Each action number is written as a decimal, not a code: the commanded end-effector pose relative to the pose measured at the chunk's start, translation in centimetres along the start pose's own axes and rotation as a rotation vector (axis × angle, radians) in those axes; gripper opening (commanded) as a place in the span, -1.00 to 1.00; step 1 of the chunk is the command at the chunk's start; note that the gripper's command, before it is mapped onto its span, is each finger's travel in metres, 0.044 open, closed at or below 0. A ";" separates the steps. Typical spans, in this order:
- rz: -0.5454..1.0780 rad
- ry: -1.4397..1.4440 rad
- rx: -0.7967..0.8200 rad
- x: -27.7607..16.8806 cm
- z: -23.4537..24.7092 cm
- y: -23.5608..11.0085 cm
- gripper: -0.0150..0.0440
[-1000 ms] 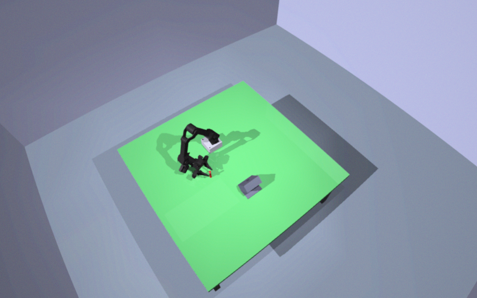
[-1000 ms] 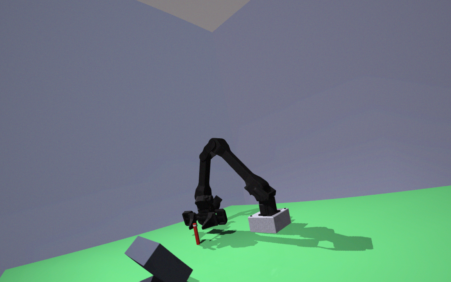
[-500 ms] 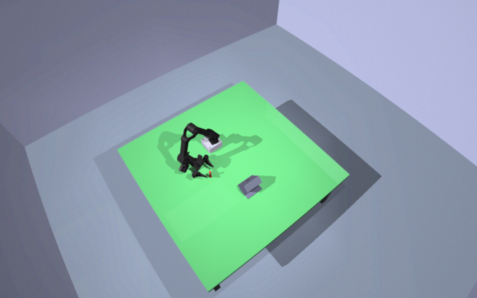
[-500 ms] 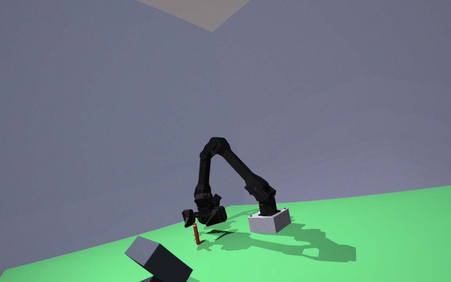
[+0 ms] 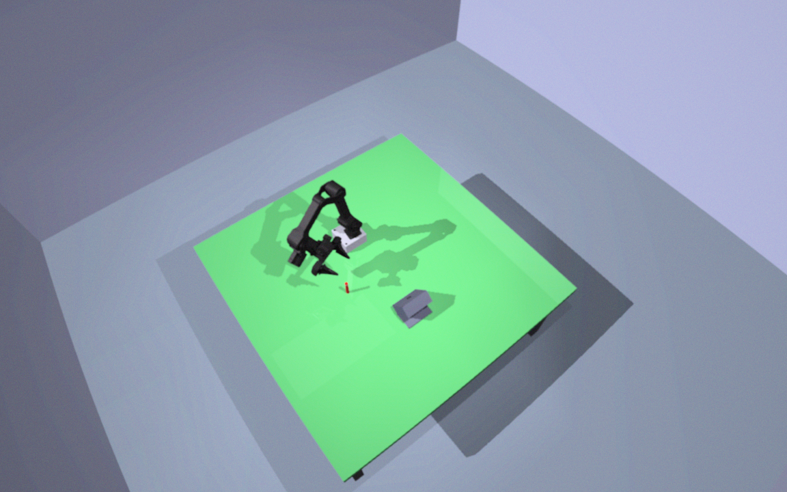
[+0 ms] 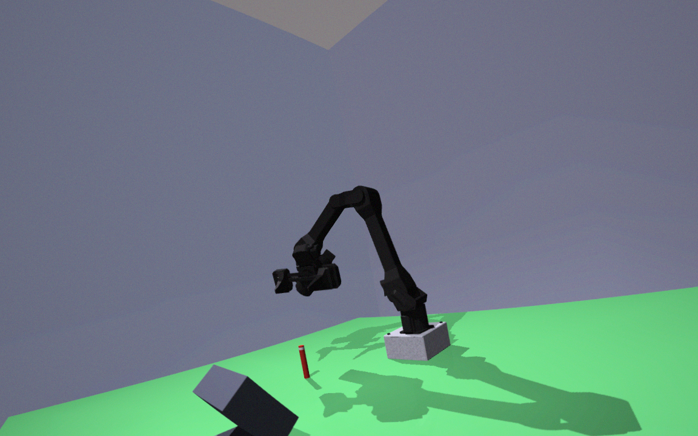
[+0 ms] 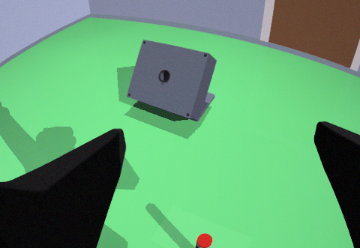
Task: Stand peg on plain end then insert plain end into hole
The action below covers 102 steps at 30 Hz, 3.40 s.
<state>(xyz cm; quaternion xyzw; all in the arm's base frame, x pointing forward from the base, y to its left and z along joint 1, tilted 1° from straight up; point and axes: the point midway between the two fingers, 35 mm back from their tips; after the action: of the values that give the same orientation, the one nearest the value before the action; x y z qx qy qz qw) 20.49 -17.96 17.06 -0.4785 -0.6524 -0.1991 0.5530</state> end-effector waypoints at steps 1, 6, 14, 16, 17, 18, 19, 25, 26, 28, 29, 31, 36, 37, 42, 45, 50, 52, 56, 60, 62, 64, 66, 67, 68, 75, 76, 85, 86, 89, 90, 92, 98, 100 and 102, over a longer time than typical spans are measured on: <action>0.032 0.011 0.064 0.2 0.6 0.5 1.00; 0.121 0.035 0.204 -0.5 2.0 1.7 1.00; 0.310 0.062 0.387 -2.0 3.8 3.2 1.00; 0.365 0.065 0.422 -2.4 4.1 3.4 1.00; 0.393 0.066 0.438 -2.6 4.2 3.6 1.00; 0.422 0.066 0.454 -2.8 4.3 3.7 1.00; 0.451 0.065 0.468 -3.0 4.4 3.8 1.00; 0.635 0.052 0.528 -4.0 4.5 4.2 1.00; 0.667 0.048 0.533 -4.2 4.5 4.3 1.00; 0.730 0.041 0.540 -4.5 4.3 4.4 1.00; 0.763 0.038 0.542 -4.6 4.2 4.4 1.00; 0.828 0.031 0.541 -4.9 4.0 4.5 1.00; 0.988 0.006 0.513 -5.4 3.2 4.6 1.00; 1.020 0.000 0.503 -5.5 3.0 4.7 1.00; 1.169 -0.033 0.433 -5.5 1.8 4.9 1.00; 1.209 -0.043 0.407 -5.5 1.4 5.0 1.00; 1.209 -0.043 0.407 -5.5 1.4 5.0 1.00; 1.209 -0.043 0.407 -5.5 1.4 5.0 1.00; 1.209 -0.043 0.407 -5.7 1.5 5.0 1.00; 1.209 -0.043 0.407 -7.1 1.9 5.5 1.00; 1.209 -0.042 0.407 -7.3 2.0 5.5 1.00; 1.209 -0.042 0.407 -7.4 2.0 5.6 1.00; 1.209 -0.042 0.407 -7.5 2.0 5.6 1.00; 1.209 -0.042 0.407 -7.7 2.1 5.7 1.00; 1.209 -0.042 0.407 -7.8 2.1 5.7 1.00; 1.209 -0.042 0.407 -8.9 2.3 6.1 1.00; 1.209 -0.042 0.407 -9.0 2.4 6.1 1.00; 1.209 -0.042 0.407 -10.4 2.8 6.6 1.00; 1.209 -0.042 0.407 -10.5 2.8 6.6 1.00; 1.209 -0.042 0.407 -11.0 3.0 6.8 1.00; 1.209 -0.042 0.407 -11.1 3.0 6.8 1.00; 1.209 -0.042 0.407 -11.4 3.1 6.9 1.00; 1.209 -0.042 0.407 -12.3 3.5 7.2 1.00; 1.209 -0.042 0.407 -12.6 3.6 7.2 1.00; 1.209 -0.042 0.407 -12.9 3.7 7.3 1.00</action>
<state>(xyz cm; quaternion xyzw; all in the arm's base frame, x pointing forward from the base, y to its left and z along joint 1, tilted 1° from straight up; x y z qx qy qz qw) 23.96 -16.91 2.97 -0.6534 -0.3068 0.2836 0.6313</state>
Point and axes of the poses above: the point midway between the two fingers, 35 mm back from their tips, its own y axis out along the fingers, its own z axis across the jaws, x = y × z, and after that the axes turned 13 degrees about -y, right-handed
